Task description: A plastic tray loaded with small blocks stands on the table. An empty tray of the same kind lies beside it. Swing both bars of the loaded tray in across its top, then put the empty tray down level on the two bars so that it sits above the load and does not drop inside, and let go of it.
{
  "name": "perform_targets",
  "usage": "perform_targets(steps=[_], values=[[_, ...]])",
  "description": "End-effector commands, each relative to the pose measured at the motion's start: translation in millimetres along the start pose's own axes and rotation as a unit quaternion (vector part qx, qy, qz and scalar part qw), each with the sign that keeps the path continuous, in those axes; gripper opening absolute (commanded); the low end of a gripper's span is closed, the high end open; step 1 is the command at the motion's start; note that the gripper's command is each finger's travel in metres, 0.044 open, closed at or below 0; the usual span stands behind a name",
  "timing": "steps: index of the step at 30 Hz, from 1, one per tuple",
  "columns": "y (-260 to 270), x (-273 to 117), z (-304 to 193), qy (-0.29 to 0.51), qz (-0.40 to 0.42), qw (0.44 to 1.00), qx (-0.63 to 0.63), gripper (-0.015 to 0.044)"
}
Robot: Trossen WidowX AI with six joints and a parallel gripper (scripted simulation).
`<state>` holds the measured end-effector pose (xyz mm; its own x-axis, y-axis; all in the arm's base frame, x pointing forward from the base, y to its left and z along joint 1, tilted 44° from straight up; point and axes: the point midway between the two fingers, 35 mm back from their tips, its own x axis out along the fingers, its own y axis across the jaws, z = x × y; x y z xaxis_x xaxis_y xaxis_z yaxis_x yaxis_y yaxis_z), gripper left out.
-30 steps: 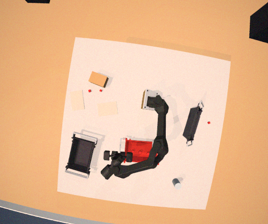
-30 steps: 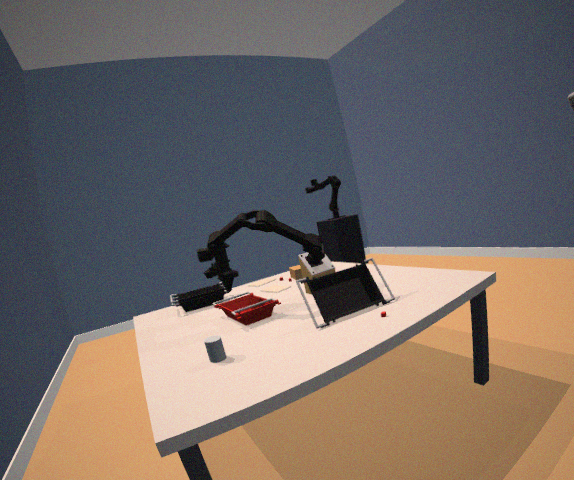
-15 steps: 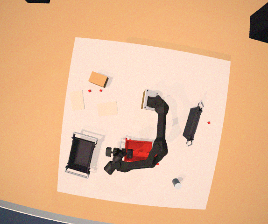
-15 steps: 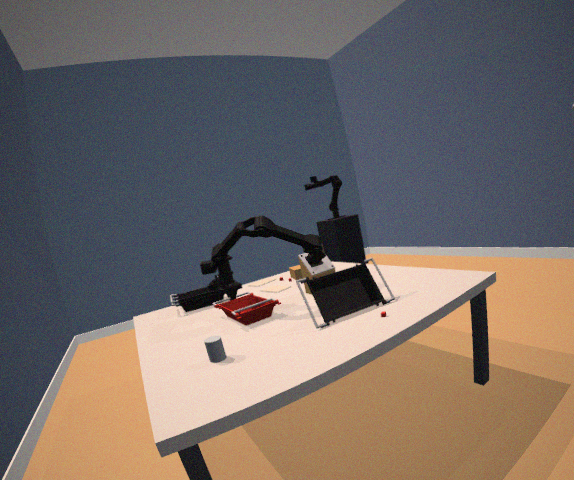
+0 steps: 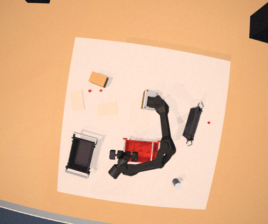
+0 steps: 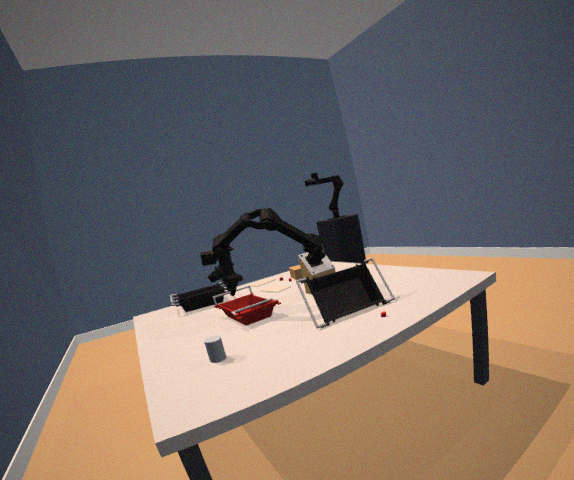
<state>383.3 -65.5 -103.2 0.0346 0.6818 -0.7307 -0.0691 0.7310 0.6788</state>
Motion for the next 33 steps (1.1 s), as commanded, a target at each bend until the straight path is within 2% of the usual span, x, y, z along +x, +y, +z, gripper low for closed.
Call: perform_targets(steps=[1, 8, 17, 33], values=[[18, 9, 0, 0.008, 0.006, 1.000, -0.004, 0.0088], [41, 27, -1, 0.008, 0.007, 1.000, -0.004, 0.0088], [36, -16, 0, 0.008, 0.006, 1.000, -0.004, 0.0088], [36, -10, 0, 0.007, 0.008, 1.000, 0.000, 0.0088]])
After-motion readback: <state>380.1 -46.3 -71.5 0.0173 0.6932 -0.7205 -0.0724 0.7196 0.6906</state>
